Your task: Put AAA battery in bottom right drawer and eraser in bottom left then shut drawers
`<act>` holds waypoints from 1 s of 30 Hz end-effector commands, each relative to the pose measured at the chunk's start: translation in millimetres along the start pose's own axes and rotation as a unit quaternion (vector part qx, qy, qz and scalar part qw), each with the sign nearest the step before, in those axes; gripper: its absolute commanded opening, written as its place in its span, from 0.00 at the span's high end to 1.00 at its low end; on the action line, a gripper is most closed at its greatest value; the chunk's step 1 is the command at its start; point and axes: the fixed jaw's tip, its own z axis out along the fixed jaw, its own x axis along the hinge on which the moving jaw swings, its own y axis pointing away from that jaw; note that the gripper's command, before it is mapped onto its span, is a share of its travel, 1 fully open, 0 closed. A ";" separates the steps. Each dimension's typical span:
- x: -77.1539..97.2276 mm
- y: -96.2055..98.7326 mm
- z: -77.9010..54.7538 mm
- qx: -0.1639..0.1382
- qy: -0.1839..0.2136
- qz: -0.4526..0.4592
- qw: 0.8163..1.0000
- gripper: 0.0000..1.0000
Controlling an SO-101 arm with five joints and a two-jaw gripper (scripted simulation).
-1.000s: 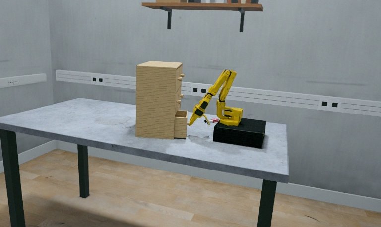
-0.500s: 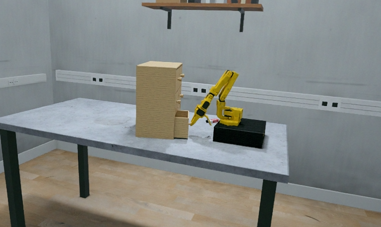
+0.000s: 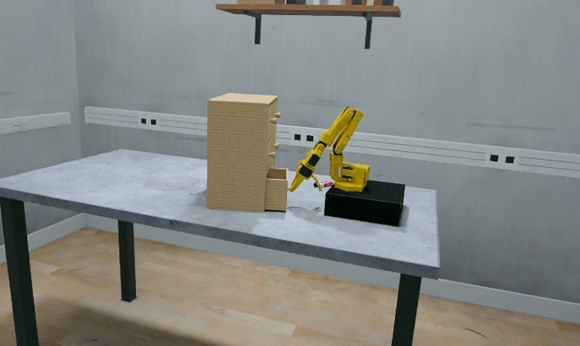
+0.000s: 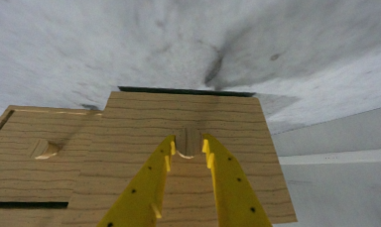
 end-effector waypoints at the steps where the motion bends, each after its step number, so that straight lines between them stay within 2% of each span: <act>1: -1.9 -2.5 -1.8 0.004 0.001 -0.004 1.000 1.00; 30: -6.0 -3.0 -4.0 0.005 0.001 -0.006 1.000 1.00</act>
